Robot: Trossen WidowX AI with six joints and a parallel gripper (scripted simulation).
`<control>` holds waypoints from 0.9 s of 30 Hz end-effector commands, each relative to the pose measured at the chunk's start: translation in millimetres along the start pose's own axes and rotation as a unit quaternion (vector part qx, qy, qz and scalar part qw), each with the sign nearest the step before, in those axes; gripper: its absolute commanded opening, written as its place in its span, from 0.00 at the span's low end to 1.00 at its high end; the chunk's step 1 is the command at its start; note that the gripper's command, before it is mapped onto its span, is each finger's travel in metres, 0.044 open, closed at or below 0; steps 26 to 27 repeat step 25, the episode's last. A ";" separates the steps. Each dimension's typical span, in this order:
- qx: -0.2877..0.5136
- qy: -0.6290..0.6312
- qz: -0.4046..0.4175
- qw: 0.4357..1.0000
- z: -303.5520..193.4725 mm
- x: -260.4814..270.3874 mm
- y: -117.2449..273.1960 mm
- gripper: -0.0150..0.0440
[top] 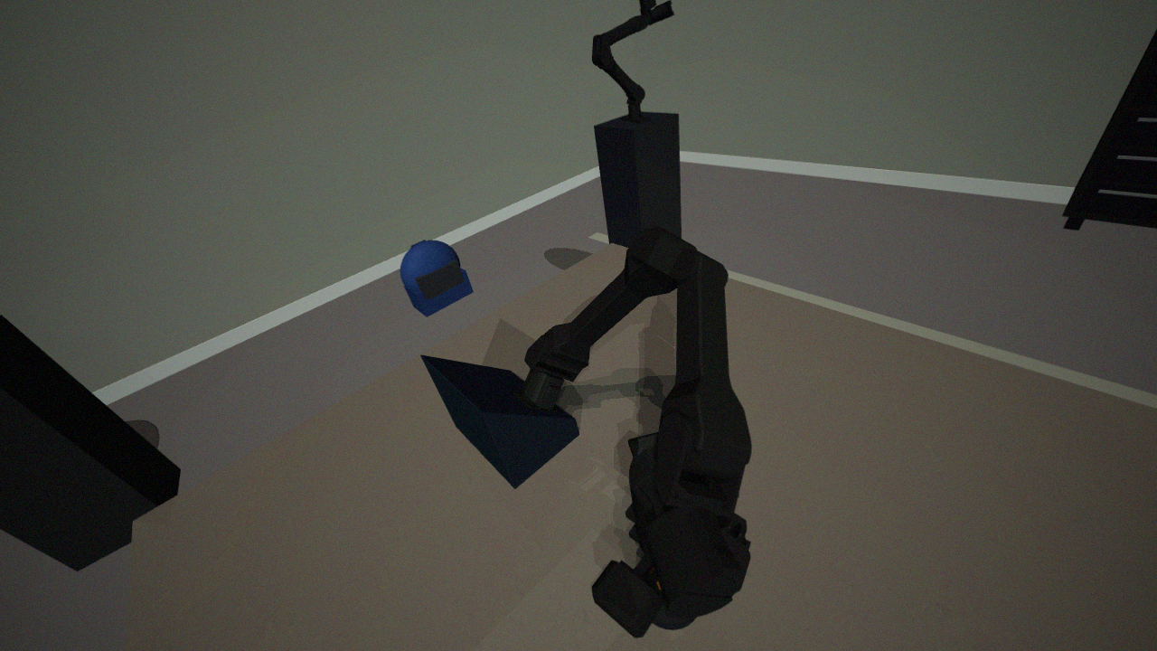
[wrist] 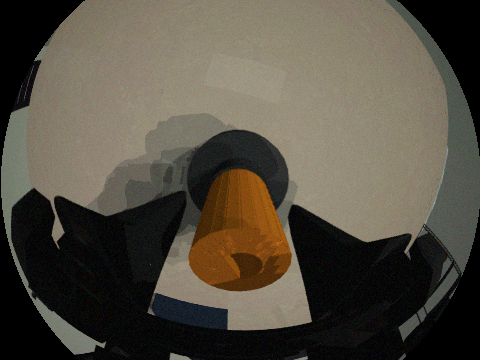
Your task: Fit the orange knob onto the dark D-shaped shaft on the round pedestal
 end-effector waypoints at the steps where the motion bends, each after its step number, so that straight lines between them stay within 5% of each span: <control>1: 0.000 0.000 0.000 1.000 0.0 0.2 0.2 1.00; 9: 0.000 0.000 0.000 1.000 0.4 -0.1 2.8 1.00; 16: 0.001 0.000 -0.002 1.000 -0.2 -0.9 93.3 1.00; 27: 0.001 0.000 -0.002 1.000 3.3 -2.6 96.0 1.00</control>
Point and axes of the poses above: the point midway between the two fingers, 35 mm back from their tips, its own y axis back along the fingers, its own x axis across the jaws, z = x × y, the point moved 4 cm from there along y, back along the fingers, and after that the axes turned 4 degrees about y, right-handed, at the moved point
